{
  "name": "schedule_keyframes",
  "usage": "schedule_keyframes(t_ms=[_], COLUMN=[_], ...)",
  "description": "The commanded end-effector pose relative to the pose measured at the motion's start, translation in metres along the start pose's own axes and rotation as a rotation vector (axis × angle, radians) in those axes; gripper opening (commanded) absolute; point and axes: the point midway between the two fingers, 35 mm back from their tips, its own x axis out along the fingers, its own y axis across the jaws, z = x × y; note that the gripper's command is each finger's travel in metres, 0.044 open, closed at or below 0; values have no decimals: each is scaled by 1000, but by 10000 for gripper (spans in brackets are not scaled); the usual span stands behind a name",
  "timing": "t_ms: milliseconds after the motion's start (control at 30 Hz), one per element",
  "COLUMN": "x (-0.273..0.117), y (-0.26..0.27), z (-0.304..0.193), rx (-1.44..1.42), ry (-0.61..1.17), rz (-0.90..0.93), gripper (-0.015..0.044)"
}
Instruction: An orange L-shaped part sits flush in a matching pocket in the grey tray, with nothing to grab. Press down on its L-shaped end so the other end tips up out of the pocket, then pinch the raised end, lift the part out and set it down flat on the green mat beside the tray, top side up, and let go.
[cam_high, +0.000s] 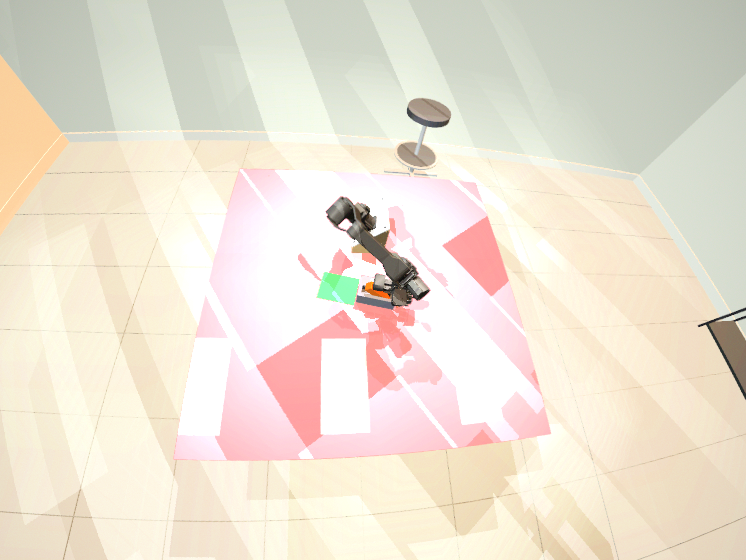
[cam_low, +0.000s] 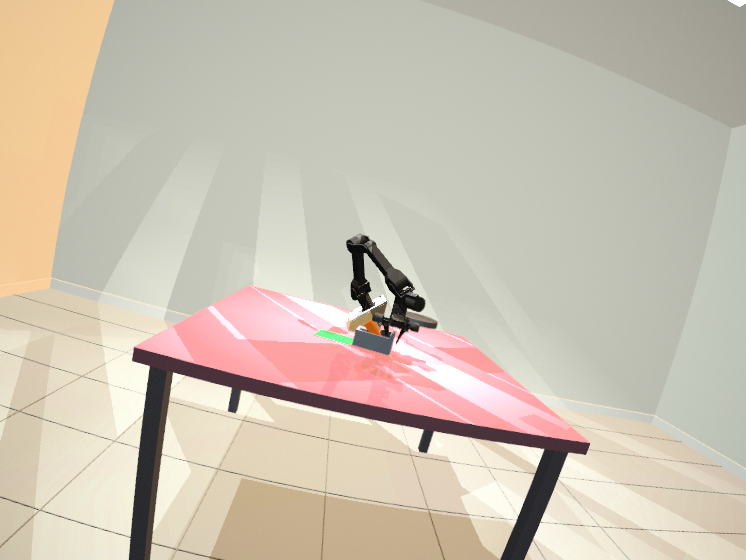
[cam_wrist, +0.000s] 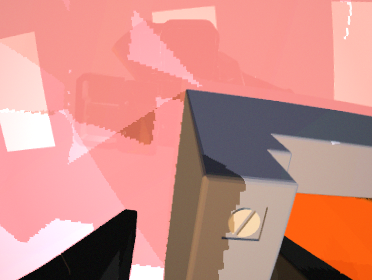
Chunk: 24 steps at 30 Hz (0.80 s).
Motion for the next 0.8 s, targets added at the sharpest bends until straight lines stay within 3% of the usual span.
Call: schedule_keyframes(t_ms=[0,767], x=[4,2], y=[-3,0], z=[-1,-2], rx=[-7,-4], ry=[6,4], rz=[-14,-5], gripper=[180,180])
